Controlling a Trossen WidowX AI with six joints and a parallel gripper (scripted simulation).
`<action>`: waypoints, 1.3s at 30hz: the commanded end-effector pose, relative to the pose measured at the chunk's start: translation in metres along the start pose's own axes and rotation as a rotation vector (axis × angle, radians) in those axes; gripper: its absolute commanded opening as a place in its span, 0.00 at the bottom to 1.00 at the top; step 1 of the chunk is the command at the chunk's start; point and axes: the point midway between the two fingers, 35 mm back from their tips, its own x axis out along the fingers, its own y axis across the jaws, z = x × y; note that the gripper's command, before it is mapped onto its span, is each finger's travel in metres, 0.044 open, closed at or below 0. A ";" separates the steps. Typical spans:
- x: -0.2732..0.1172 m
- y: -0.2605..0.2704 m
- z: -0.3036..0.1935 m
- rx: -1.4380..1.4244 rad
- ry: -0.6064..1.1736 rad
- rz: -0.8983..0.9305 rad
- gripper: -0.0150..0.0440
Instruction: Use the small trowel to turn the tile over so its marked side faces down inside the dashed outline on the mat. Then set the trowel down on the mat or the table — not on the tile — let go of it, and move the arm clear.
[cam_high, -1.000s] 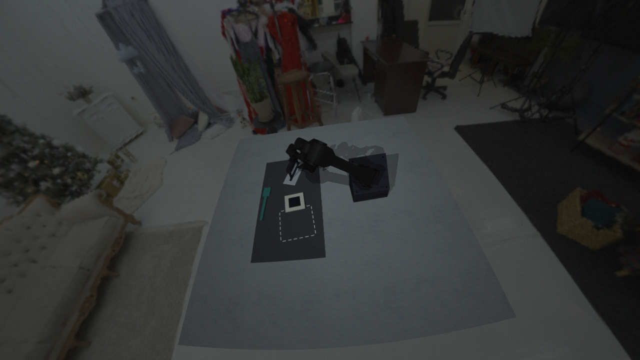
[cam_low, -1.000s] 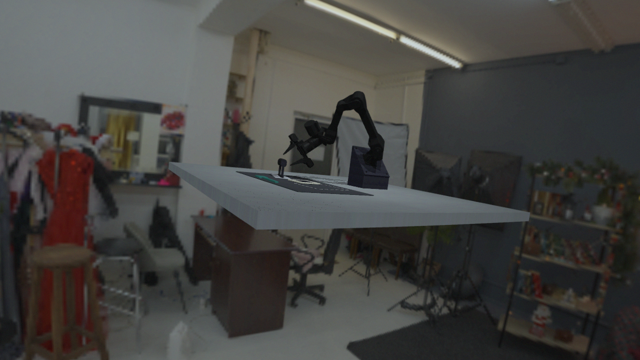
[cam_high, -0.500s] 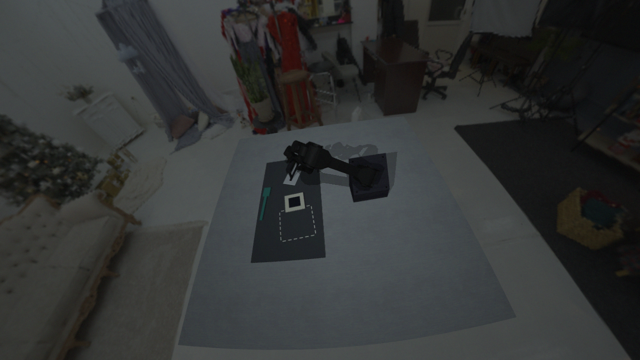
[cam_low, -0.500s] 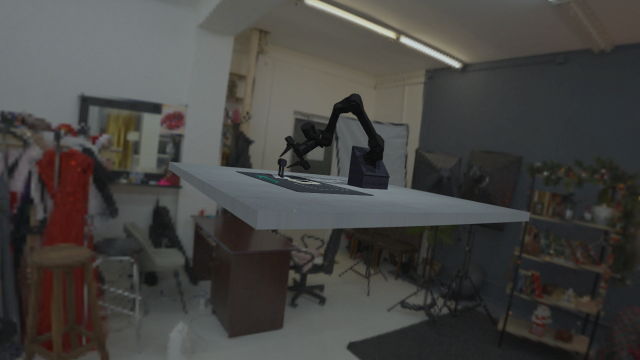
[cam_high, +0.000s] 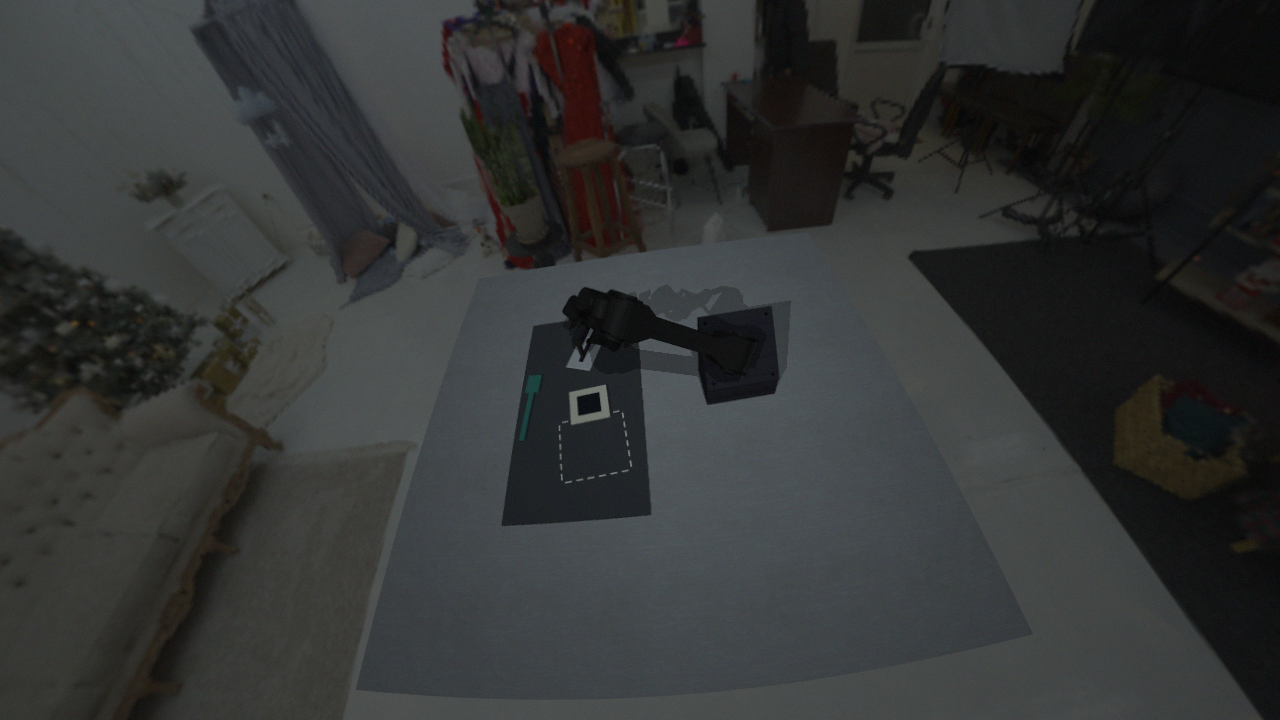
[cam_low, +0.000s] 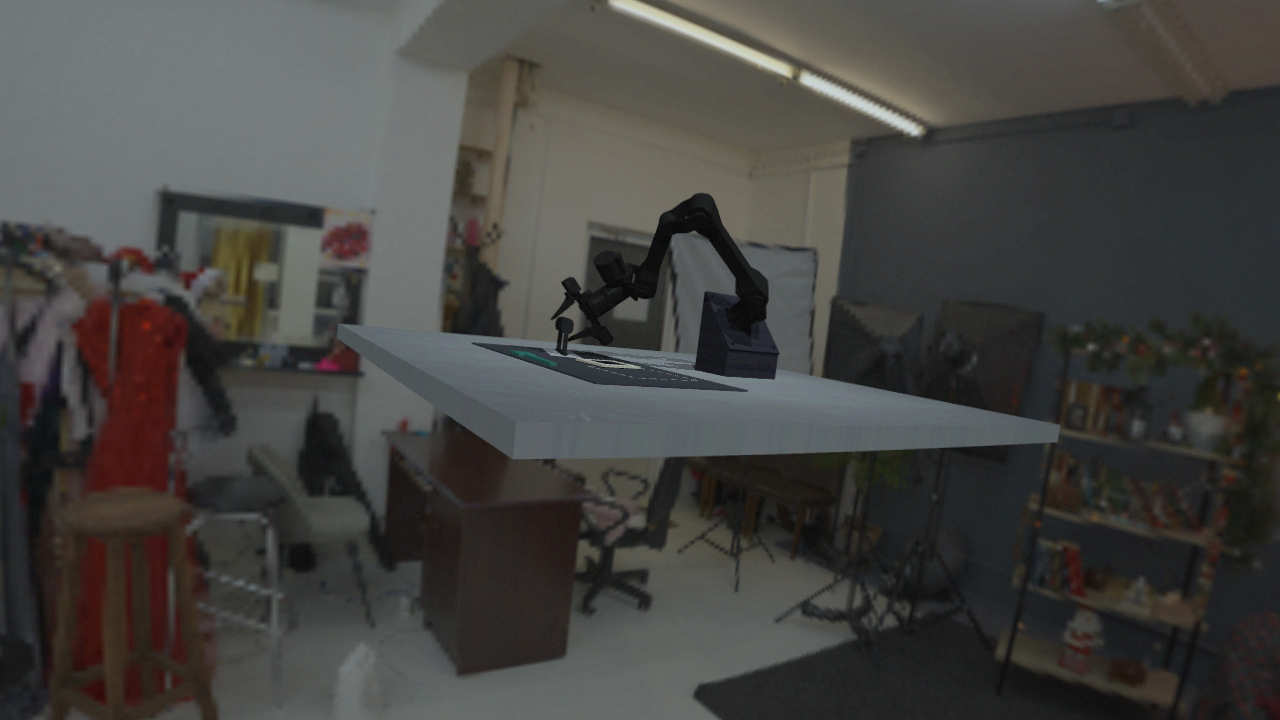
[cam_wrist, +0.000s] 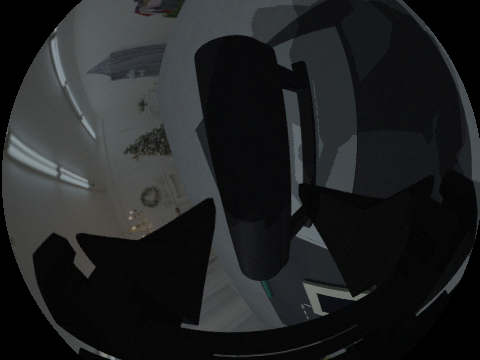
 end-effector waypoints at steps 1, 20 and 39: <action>0.006 0.001 0.001 0.003 -0.001 0.005 0.76; 0.013 0.001 0.000 0.005 0.000 0.005 0.45; -0.001 0.020 0.001 0.003 -0.002 0.005 0.25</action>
